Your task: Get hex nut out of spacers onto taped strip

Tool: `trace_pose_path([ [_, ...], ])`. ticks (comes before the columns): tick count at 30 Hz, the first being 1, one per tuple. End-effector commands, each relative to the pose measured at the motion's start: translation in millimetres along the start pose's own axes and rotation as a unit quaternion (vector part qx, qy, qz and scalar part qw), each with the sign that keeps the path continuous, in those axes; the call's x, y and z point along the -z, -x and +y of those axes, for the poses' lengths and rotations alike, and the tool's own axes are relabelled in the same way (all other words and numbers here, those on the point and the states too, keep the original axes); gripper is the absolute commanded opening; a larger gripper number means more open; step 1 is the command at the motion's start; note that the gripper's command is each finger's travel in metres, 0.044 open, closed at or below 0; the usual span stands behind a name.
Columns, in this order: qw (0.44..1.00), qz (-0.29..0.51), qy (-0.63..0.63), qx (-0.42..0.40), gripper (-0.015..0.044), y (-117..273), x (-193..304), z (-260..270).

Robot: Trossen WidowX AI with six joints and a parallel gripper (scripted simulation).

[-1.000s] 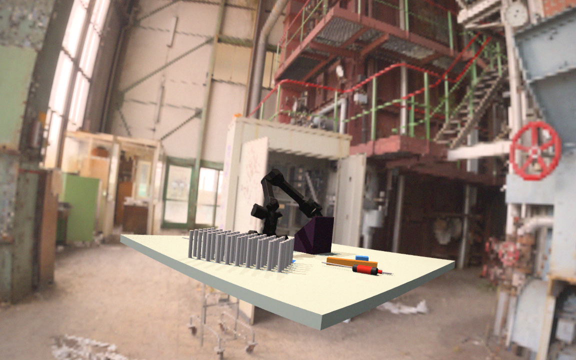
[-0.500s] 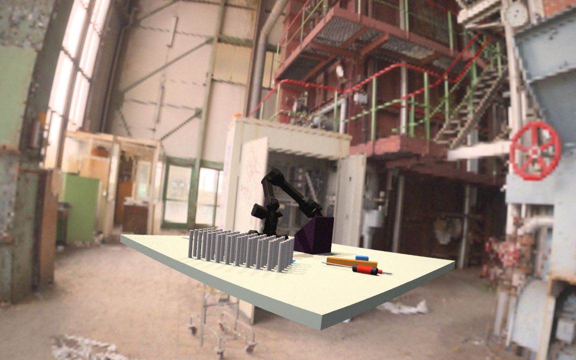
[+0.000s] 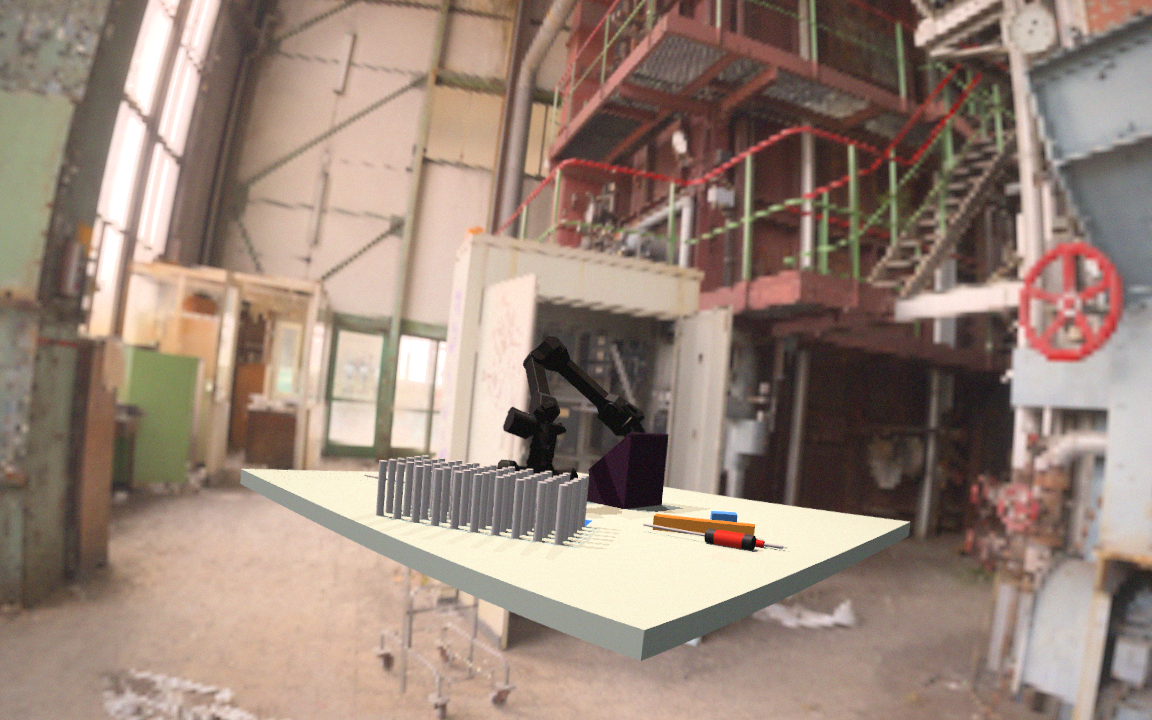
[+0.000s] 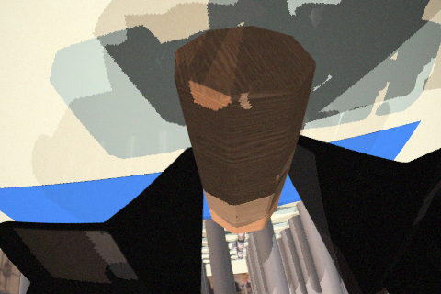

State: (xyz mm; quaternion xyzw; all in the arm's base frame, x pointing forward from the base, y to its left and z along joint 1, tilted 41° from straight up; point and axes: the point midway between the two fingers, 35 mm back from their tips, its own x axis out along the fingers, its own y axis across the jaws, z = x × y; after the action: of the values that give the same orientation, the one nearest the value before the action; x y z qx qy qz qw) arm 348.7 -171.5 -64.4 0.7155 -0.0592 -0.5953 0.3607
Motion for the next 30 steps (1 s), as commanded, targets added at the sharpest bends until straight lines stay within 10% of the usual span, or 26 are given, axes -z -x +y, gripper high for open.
trace_pose_path([
  [1, 1.000, 0.000, 0.002, 0.000, 0.0000, 2.2, -4.3, 0.2],
  [30, 1.000, -0.001, 0.002, 0.000, 0.0000, 9.9, -21.2, 0.2],
])
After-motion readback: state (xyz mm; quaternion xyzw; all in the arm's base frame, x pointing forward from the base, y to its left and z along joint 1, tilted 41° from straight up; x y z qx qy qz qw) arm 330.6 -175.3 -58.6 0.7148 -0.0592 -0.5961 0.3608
